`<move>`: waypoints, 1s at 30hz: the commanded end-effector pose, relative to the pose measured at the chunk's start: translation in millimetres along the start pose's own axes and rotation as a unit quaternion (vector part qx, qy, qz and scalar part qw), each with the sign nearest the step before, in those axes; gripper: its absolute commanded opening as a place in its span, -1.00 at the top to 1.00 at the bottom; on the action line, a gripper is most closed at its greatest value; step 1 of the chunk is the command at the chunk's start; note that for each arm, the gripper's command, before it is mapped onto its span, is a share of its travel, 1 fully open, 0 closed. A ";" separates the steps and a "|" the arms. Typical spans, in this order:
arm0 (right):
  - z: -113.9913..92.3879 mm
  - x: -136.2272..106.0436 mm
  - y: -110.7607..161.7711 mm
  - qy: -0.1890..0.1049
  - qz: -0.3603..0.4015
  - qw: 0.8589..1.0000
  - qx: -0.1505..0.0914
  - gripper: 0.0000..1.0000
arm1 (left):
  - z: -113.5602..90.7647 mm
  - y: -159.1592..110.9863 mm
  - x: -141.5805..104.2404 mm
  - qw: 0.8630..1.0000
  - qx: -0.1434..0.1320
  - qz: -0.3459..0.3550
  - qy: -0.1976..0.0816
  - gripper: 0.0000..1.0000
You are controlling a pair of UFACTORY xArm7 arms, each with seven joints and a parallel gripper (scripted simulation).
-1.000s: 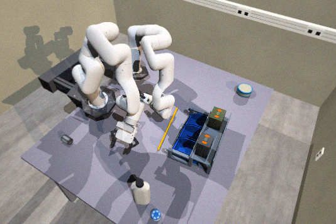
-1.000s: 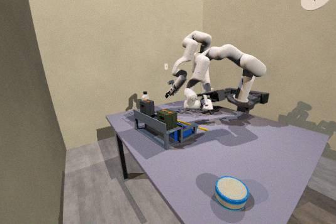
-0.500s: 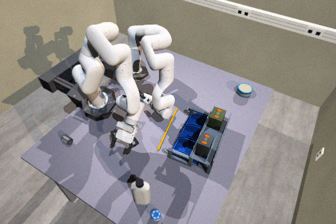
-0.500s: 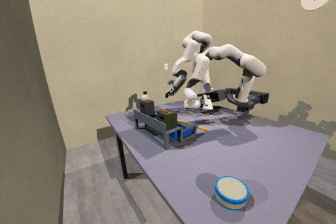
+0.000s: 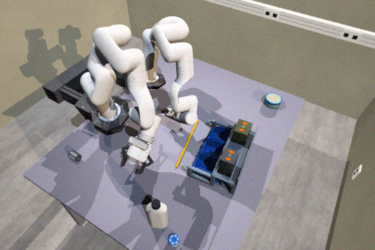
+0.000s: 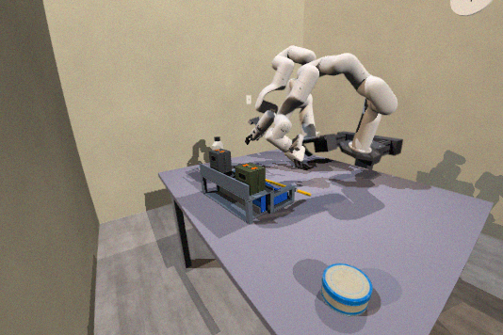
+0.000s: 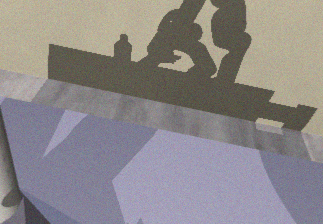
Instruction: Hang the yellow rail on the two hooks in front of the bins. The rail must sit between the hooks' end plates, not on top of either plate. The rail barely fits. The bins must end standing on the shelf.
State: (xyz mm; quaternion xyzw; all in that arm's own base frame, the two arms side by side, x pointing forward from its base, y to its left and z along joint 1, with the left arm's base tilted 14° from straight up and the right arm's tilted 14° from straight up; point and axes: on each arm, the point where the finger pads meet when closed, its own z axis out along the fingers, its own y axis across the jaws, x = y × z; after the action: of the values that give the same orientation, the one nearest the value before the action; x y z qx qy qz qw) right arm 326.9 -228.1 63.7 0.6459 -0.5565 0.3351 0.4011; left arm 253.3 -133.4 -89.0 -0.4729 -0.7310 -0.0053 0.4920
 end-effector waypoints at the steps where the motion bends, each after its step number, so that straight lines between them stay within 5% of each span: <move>1: 2.7 16.1 0.8 0.004 0.003 1.000 -0.010 -1.00 | -19.8 17.6 -11.4 0.997 -0.063 0.009 -0.052 -1.00; 13: 17.2 89.3 20.0 0.010 0.012 0.998 -0.069 -1.00 | -67.8 54.6 -34.4 0.967 -0.196 0.032 -0.157 -1.00; 15: 17.2 89.3 20.0 0.010 0.012 0.998 -0.069 -1.00 | -67.8 54.6 -34.4 0.967 -0.196 0.032 -0.157 -1.00; 16: 18.9 98.4 23.8 0.009 0.014 0.997 -0.076 -1.00 | -77.2 62.9 -39.4 0.958 -0.223 0.036 -0.178 -1.00; 30: 27.9 151.7 53.9 -0.008 0.021 0.992 -0.125 -1.00 | -121.1 97.3 -60.6 0.900 -0.338 0.055 -0.270 -1.00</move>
State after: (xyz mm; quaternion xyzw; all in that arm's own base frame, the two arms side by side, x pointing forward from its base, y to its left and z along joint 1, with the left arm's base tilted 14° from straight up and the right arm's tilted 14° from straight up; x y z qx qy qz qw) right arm 302.0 -317.1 179.0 0.5852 -0.6042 0.2746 0.4659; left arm 394.7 -173.5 -111.9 -0.6235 -0.7658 -0.0870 0.1315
